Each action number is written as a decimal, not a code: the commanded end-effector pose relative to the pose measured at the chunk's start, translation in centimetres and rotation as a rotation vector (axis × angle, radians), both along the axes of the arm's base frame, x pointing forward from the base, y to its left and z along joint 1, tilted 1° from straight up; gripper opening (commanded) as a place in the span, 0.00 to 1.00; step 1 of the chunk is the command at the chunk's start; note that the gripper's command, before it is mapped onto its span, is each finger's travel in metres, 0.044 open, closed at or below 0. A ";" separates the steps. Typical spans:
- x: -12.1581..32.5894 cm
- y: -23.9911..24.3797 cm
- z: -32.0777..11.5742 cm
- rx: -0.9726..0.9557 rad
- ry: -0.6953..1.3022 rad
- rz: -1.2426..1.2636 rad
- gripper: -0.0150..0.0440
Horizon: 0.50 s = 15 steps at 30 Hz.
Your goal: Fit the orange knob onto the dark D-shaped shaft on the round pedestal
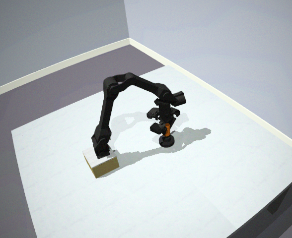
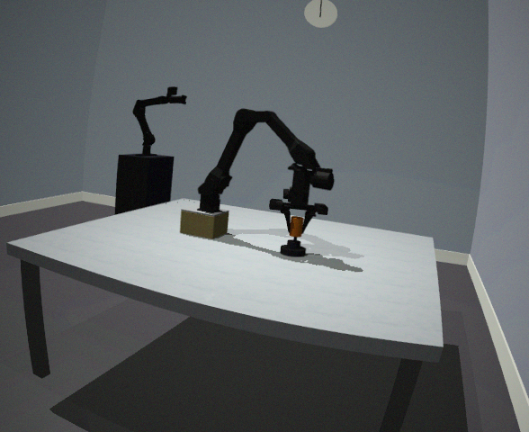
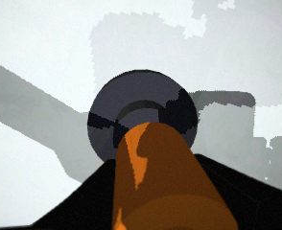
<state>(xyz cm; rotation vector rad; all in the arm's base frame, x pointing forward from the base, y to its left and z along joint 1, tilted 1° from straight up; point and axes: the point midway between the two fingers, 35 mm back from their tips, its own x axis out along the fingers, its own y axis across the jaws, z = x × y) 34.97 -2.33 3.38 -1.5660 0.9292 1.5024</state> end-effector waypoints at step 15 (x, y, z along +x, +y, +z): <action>-0.3 0.0 -0.2 0.000 -0.003 0.020 0.25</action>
